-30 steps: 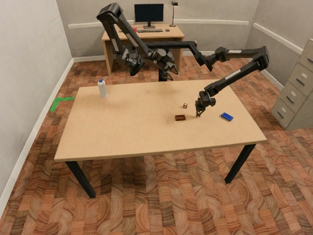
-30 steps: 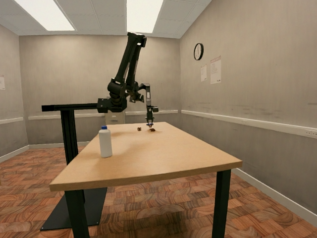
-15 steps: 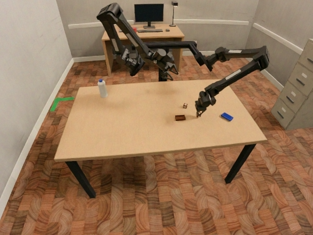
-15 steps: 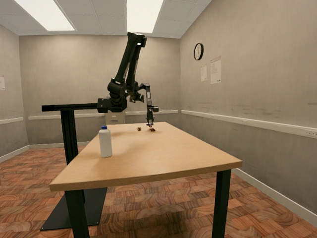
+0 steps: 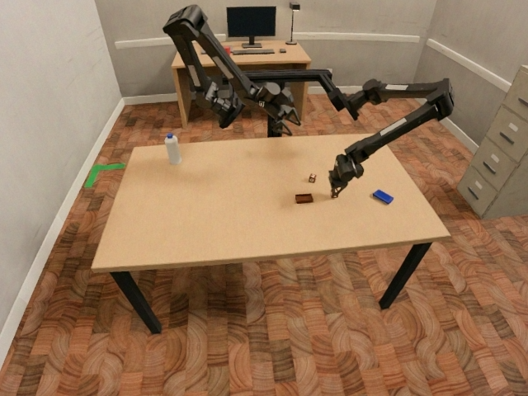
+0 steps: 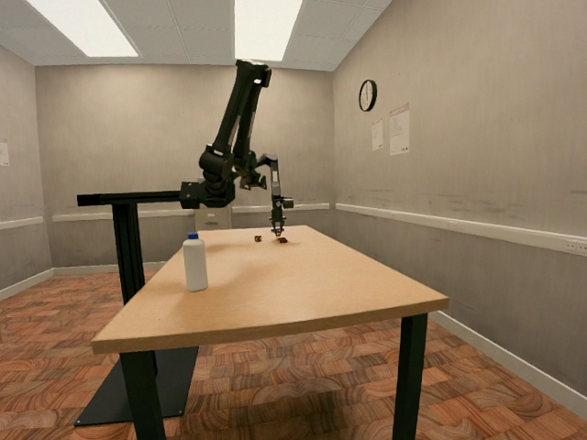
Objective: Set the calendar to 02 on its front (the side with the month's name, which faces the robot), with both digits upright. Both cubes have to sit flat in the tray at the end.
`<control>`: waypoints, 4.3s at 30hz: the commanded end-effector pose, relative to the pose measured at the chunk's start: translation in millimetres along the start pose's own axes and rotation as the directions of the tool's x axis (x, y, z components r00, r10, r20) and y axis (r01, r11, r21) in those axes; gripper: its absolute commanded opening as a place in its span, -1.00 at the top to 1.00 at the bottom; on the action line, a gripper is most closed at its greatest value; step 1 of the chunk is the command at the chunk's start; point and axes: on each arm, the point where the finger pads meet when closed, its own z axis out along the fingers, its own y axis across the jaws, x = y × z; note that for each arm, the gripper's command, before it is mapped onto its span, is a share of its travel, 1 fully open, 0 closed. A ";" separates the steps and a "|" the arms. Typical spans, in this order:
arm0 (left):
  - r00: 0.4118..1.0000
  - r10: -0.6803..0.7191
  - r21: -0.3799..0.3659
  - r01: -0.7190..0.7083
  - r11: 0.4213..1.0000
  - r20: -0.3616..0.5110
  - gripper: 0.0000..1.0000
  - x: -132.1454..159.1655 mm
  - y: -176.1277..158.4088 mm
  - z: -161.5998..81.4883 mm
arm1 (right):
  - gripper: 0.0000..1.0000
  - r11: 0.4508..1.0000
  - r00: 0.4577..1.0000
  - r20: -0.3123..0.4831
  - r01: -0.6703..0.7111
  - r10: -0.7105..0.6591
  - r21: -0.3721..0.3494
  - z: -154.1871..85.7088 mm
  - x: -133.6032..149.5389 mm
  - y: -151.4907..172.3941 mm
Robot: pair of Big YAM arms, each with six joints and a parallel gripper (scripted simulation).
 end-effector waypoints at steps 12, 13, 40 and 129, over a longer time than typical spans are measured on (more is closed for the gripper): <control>1.000 -0.005 -0.006 0.005 1.000 0.004 0.47 -0.6 0.4 12.7 | -1.00 1.000 0.999 0.033 -0.001 0.001 0.006 4.6 -14.4 -0.8; 1.000 -0.005 -0.006 0.005 1.000 0.004 0.47 -0.6 0.4 12.7 | -1.00 1.000 0.999 0.033 -0.001 0.001 0.006 4.6 -14.4 -0.8; 1.000 0.011 0.019 -0.011 1.000 0.000 -0.11 -4.1 -9.5 -20.0 | -1.00 1.000 0.999 0.033 -0.001 0.001 0.006 4.6 -14.4 -0.8; -0.842 0.540 -0.027 -0.540 -0.841 0.013 -0.10 2.2 -9.9 -33.6 | -1.00 1.000 0.999 0.033 -0.001 0.001 0.006 4.6 -14.4 -0.8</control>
